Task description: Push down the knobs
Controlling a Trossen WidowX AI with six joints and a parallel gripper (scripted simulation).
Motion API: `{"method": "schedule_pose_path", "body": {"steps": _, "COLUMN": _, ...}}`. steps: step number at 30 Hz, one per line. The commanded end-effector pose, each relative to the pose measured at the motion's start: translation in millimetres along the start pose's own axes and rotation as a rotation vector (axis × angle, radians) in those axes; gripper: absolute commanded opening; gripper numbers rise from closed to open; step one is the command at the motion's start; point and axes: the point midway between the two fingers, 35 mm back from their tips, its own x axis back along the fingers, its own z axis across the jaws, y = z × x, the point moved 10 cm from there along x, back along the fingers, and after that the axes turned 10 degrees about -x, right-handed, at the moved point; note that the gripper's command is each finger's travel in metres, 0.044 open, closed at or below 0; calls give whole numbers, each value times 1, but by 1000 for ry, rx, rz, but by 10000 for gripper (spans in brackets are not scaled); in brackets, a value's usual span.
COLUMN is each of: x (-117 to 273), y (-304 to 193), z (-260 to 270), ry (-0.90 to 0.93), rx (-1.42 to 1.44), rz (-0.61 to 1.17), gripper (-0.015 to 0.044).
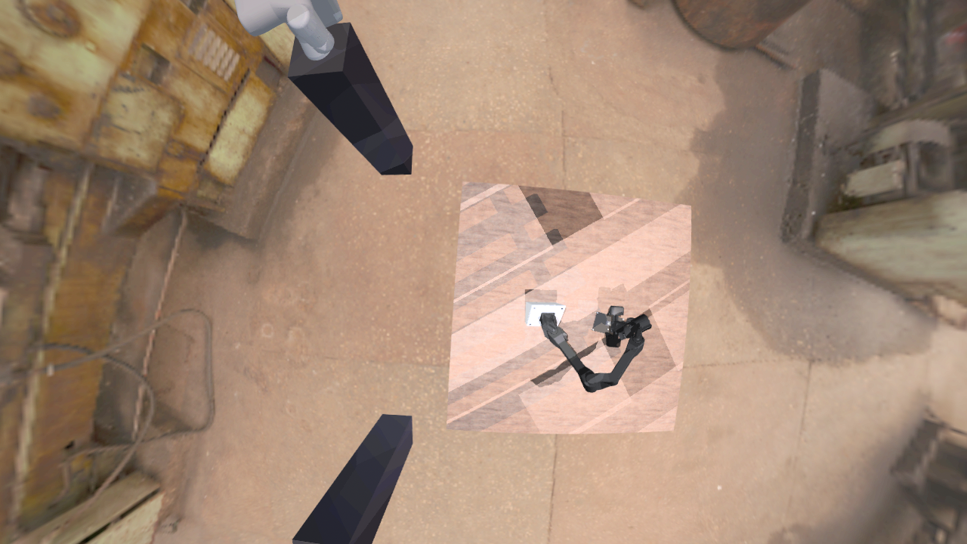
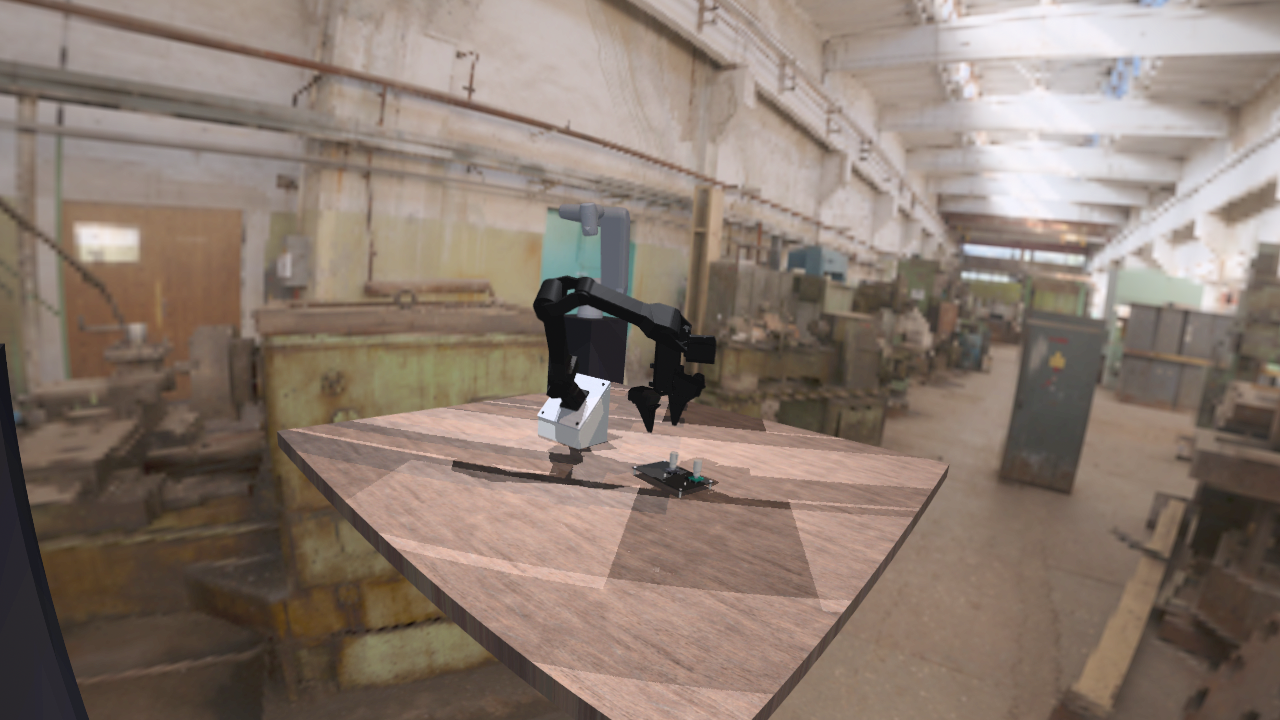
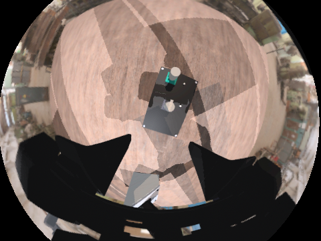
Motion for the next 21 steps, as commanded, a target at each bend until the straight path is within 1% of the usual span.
{"method": "schedule_pose_path", "body": {"steps": 1, "x": -2, "y": -54, "z": -11, "ry": -4, "rx": -4, "rz": 12, "gripper": 440}}
{"method": "schedule_pose_path", "body": {"steps": 3, "x": -5, "y": -76, "z": -16, "ry": -7, "rx": -4, "rz": 14, "gripper": 440}}
{"method": "schedule_pose_path", "body": {"steps": 5, "x": -6, "y": -84, "z": -18, "ry": -9, "rx": -5, "rz": 13, "gripper": 440}}
{"method": "schedule_pose_path", "body": {"steps": 21, "x": -6, "y": -84, "z": -18, "ry": -9, "rx": -5, "rz": 13, "gripper": 440}}
